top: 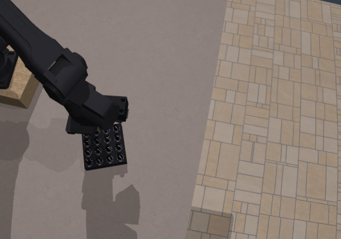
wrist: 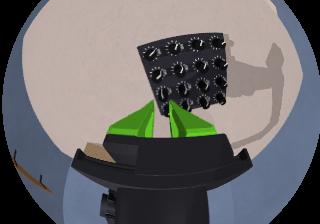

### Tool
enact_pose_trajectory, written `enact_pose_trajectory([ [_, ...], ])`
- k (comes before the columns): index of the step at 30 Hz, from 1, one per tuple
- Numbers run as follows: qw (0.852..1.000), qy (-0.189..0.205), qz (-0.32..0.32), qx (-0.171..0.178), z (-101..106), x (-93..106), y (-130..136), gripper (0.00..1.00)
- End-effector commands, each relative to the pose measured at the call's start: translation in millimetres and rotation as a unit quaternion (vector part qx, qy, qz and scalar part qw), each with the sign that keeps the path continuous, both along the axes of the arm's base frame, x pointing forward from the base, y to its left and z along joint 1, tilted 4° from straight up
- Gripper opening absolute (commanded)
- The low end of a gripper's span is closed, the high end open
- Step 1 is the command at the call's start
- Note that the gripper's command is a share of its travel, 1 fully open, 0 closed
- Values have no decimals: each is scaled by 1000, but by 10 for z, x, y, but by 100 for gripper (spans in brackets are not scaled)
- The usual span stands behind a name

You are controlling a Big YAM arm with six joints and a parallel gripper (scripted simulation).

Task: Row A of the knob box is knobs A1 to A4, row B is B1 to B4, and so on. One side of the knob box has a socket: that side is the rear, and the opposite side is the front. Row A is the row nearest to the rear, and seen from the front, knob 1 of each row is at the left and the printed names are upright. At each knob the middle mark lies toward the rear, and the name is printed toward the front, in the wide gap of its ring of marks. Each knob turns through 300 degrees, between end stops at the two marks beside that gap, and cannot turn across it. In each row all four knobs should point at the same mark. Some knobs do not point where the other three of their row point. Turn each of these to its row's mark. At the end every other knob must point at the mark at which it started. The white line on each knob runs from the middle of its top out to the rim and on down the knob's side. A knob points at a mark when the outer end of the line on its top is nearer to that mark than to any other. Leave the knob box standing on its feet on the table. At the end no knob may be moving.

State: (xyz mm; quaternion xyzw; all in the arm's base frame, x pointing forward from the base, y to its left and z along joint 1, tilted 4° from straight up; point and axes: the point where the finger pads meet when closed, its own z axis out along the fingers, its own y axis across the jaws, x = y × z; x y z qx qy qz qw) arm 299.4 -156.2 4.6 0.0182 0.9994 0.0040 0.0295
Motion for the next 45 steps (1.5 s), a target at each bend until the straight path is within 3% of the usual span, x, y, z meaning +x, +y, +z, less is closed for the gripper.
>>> enact_pose_trajectory([
  [1, 999, -38, 3, -22, 253, 264, -177, 19],
  [45, 999, -27, 4, -16, 177, 253, -169, 19],
])
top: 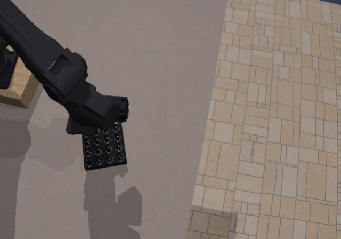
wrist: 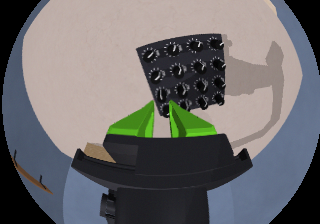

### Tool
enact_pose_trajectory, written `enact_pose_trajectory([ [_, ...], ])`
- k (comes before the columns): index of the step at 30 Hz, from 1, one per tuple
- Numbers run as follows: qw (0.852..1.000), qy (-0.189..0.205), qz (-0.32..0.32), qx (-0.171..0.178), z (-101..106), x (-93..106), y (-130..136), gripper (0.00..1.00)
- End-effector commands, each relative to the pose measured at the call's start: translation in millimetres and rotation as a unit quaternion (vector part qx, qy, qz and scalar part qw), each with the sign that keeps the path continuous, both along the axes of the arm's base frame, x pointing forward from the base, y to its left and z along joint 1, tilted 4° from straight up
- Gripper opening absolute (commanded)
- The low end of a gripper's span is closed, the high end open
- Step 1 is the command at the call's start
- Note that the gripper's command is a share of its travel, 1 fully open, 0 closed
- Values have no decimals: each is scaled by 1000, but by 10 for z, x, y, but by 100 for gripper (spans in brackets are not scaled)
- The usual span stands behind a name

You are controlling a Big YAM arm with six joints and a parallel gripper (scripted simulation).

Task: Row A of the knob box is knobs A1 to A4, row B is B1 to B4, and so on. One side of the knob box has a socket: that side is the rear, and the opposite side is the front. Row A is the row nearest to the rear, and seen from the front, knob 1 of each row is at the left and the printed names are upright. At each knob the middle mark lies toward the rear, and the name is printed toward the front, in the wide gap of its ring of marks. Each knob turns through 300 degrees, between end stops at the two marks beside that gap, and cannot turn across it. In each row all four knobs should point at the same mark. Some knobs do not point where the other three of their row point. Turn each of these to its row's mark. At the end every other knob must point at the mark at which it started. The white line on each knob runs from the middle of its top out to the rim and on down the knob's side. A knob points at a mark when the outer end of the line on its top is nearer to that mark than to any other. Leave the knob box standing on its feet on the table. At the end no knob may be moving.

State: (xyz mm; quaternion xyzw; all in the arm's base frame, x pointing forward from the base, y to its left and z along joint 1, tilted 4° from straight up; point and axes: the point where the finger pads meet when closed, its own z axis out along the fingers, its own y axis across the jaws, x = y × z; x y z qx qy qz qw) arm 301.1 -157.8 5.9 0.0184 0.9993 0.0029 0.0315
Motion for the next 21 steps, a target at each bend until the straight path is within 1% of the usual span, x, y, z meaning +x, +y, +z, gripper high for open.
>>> enact_pose_trajectory([
  [1, 1000, -26, 4, -15, 164, 236, -153, 19],
  [8, 1000, -26, 4, -16, 125, 251, -159, 19],
  [12, 1000, -19, 4, -11, 47, 183, -116, 19],
  [14, 1000, -19, 4, -11, 47, 183, -116, 19],
  [19, 1000, -7, 4, -5, -78, 65, -44, 19],
  [21, 1000, -10, 4, -6, -73, 101, -60, 19],
])
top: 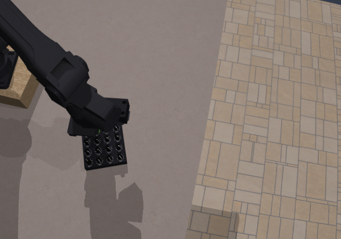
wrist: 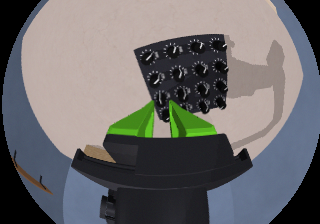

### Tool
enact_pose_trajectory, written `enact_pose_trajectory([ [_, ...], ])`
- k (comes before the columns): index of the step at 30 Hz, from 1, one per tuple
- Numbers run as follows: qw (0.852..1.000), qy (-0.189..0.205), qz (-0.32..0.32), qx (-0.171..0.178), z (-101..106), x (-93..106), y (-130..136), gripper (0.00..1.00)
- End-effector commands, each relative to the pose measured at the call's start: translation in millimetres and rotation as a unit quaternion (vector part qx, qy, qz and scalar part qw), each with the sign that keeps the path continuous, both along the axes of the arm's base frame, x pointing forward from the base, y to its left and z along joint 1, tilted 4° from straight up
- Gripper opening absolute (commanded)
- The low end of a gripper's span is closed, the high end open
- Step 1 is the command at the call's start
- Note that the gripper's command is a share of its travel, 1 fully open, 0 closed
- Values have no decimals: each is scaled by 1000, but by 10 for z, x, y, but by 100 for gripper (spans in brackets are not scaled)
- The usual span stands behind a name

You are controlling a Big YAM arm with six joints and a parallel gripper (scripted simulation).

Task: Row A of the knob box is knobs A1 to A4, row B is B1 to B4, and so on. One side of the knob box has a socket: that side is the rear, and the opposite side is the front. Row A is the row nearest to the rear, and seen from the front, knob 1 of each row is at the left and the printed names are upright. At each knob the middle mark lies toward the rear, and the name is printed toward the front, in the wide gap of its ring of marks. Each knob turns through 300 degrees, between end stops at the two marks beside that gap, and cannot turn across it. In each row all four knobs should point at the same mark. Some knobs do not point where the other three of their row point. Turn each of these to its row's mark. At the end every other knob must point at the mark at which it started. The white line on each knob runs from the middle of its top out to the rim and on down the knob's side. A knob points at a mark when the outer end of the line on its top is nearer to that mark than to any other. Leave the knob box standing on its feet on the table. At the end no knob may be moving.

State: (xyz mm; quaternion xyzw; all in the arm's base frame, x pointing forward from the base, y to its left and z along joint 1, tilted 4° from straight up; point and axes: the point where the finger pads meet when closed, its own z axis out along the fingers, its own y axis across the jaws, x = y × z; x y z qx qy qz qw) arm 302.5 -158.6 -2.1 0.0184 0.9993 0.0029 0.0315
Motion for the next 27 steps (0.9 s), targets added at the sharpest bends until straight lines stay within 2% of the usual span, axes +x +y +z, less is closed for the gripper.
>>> enact_pose_trajectory([
  [1, 1000, -13, 4, -8, 17, 115, -66, 19],
  [27, 1000, -16, 4, -9, 14, 114, -59, 19],
])
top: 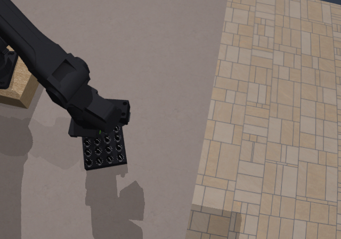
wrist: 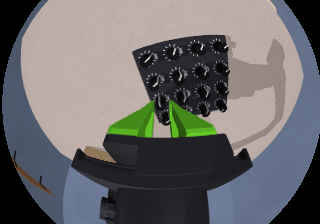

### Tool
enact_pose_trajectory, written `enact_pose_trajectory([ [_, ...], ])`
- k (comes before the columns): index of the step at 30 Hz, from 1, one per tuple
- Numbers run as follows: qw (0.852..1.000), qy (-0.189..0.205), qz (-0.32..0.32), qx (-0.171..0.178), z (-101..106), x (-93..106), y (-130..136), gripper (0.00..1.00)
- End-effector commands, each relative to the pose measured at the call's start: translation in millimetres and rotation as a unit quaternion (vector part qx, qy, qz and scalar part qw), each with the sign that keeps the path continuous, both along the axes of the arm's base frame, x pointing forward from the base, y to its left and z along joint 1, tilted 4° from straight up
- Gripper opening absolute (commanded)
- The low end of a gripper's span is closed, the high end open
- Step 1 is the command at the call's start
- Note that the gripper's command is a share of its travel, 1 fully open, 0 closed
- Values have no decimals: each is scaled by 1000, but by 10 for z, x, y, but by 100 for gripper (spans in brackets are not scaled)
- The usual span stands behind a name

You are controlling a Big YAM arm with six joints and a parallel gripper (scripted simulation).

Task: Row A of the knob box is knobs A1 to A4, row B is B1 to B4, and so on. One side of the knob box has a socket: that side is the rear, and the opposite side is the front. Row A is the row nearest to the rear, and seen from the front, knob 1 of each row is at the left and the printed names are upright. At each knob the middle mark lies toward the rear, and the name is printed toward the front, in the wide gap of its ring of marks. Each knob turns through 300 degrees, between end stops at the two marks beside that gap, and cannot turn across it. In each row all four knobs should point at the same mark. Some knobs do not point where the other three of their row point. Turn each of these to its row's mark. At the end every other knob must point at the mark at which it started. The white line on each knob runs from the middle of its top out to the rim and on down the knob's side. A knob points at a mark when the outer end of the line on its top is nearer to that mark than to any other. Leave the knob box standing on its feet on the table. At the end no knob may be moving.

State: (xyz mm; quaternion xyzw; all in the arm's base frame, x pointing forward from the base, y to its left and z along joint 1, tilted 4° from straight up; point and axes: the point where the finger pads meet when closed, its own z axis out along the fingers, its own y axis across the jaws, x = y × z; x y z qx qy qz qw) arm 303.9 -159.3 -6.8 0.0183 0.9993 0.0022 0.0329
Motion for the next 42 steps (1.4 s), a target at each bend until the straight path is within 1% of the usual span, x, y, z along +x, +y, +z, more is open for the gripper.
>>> enact_pose_trajectory([
  [1, 1000, -14, 4, -9, 61, 100, -51, 19],
  [21, 1000, -14, 4, -9, 61, 100, -51, 19],
  [22, 1000, -14, 4, -9, 61, 100, -51, 8],
  [42, 1000, -14, 4, -9, 61, 97, -51, 8],
])
